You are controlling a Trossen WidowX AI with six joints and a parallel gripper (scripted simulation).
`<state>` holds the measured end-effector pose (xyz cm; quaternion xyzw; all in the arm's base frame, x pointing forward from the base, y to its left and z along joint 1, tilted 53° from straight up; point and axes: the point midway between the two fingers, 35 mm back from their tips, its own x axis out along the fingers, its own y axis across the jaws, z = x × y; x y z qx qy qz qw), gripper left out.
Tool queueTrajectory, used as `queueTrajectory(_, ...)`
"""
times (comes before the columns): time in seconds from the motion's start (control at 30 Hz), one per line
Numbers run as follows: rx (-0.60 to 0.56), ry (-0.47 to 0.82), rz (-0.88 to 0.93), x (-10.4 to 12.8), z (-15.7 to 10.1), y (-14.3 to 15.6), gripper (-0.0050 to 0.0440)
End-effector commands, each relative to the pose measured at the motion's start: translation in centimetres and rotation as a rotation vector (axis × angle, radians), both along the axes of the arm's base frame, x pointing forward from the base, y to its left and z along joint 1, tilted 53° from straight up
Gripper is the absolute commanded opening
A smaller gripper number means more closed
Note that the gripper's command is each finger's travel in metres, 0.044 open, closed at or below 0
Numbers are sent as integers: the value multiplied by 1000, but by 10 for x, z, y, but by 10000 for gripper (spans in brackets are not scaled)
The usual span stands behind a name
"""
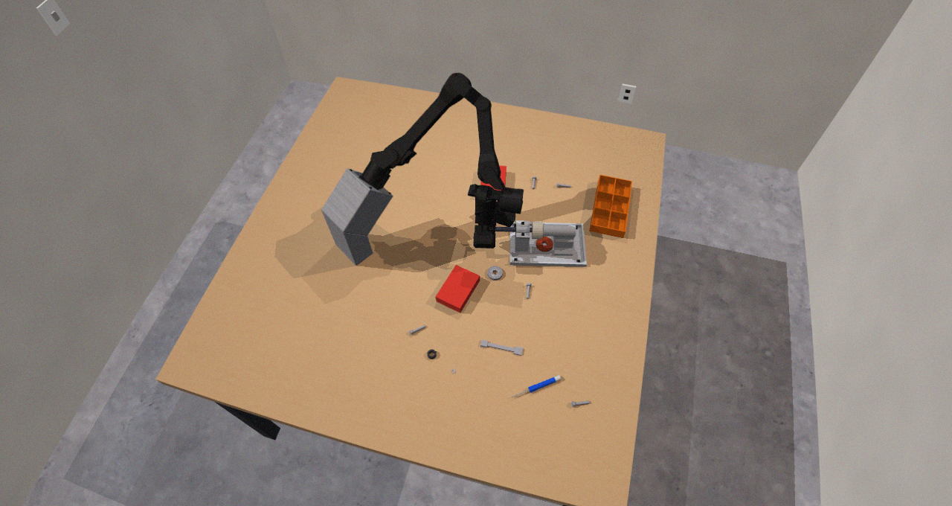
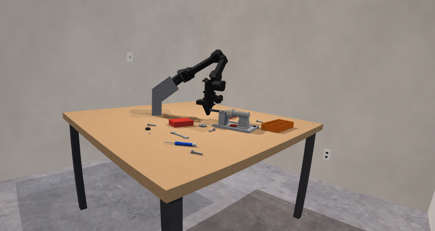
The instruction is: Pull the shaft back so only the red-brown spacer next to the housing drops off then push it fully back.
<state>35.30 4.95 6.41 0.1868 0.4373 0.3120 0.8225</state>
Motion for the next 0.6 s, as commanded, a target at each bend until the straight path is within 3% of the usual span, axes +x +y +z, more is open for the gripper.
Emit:
queueTrajectory(0.0, -3, -6, -3, 0, 1, 0, 0)
queueTrajectory(0.57, -3, -6, -3, -2, 0, -1, 0)
